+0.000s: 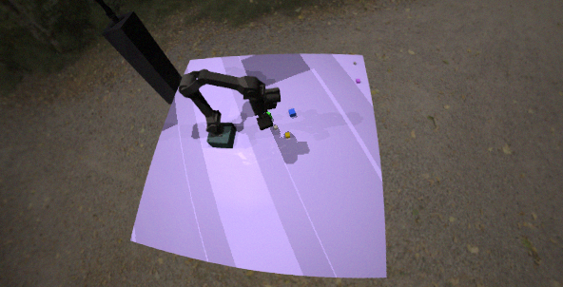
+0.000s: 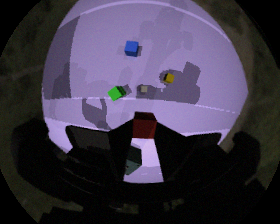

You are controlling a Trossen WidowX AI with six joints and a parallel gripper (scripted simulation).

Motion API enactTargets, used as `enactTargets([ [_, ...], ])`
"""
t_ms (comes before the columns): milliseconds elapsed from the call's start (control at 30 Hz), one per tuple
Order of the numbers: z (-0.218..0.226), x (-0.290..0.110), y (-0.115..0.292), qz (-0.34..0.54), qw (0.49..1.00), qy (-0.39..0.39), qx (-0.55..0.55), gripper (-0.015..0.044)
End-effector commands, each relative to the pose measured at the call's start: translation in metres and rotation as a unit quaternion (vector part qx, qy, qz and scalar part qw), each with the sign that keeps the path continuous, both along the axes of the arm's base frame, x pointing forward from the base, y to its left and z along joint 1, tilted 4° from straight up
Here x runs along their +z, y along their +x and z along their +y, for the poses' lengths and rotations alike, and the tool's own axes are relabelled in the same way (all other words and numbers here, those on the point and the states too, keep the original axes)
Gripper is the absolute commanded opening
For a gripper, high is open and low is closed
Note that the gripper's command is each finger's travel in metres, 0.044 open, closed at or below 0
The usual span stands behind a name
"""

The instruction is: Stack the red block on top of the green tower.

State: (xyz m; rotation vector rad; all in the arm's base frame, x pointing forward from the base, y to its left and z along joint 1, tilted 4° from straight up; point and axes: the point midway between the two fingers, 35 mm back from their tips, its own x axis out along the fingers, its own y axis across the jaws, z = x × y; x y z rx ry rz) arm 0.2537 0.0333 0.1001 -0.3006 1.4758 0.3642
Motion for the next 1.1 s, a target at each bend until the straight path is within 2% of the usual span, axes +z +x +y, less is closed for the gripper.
enactTargets([
  [0,0.019,0.002,0.004,-0.004,1.000,0.000,-0.001,0.0000],
  [467,0.080,0.006,0.000,-0.005,1.000,0.005,-0.001,0.0000],
  [1067,0.081,-0.039,0.003,-0.005,1.000,0.005,-0.001,0.0000],
])
